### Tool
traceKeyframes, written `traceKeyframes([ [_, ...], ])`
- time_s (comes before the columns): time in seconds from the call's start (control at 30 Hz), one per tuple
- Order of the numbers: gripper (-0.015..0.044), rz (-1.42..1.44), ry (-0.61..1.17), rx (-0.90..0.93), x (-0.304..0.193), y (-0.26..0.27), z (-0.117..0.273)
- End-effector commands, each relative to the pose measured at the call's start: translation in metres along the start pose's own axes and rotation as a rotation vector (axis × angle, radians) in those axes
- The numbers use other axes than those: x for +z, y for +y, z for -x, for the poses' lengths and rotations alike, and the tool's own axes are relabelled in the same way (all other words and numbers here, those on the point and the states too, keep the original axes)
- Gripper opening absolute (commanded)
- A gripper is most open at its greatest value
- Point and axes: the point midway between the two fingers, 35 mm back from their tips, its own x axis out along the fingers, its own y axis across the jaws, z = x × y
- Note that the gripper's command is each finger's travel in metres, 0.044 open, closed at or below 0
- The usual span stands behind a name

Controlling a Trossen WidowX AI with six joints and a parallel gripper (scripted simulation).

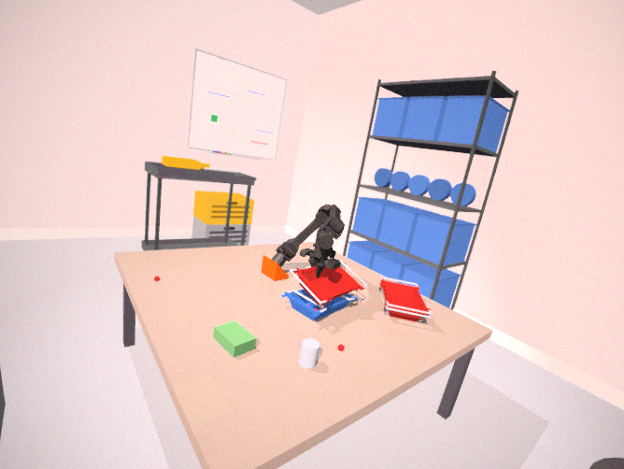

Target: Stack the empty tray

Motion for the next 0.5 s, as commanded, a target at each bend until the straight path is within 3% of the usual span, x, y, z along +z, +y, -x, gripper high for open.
traceKeyframes([
  [0.0,0.0000,-0.004,0.004,0.016,-0.0016,0.0040,-0.0038],
  [0.47,0.0000,-0.004,0.004,0.016,-0.0039,0.0077,-0.0103],
])
